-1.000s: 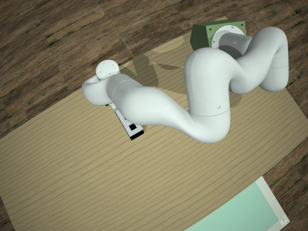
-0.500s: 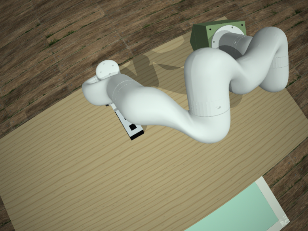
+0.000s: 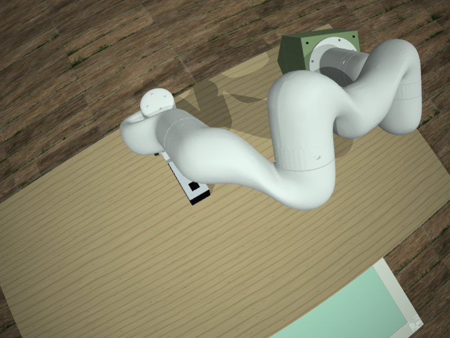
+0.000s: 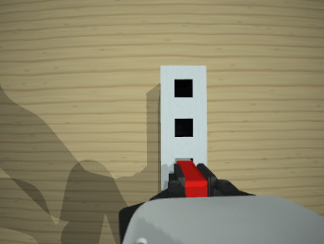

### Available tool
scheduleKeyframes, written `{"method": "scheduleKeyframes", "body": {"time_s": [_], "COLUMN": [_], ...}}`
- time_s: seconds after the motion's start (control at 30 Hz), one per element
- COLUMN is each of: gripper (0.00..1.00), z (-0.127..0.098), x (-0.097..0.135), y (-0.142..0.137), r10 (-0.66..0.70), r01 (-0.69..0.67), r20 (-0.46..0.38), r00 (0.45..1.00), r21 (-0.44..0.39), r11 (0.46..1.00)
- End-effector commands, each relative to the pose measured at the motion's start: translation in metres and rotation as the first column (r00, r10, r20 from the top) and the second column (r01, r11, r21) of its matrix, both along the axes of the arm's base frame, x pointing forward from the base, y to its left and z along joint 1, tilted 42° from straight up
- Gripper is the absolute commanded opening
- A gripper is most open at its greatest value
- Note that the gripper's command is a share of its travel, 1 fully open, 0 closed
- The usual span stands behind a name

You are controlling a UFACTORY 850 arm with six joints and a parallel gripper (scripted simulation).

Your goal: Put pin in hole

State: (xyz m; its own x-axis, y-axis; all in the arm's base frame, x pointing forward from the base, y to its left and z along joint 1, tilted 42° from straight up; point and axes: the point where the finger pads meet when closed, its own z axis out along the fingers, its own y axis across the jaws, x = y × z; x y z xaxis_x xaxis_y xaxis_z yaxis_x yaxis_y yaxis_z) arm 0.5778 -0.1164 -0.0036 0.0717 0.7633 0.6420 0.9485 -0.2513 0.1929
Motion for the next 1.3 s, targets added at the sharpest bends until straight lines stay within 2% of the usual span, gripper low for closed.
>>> {"method": "scheduleKeyframes", "body": {"time_s": [0.0,1.27], "gripper": [0.0,0.0], "z": [0.0006,-0.0028], "x": [0.0005,0.0021], "y": [-0.0007,0.0009], "r10": [-0.001,-0.001], "r01": [0.001,0.001], "r20": [0.001,0.001], "r00": [1.0,1.0], "r21": [-0.001,-0.001], "r11": [1.0,1.0]}}
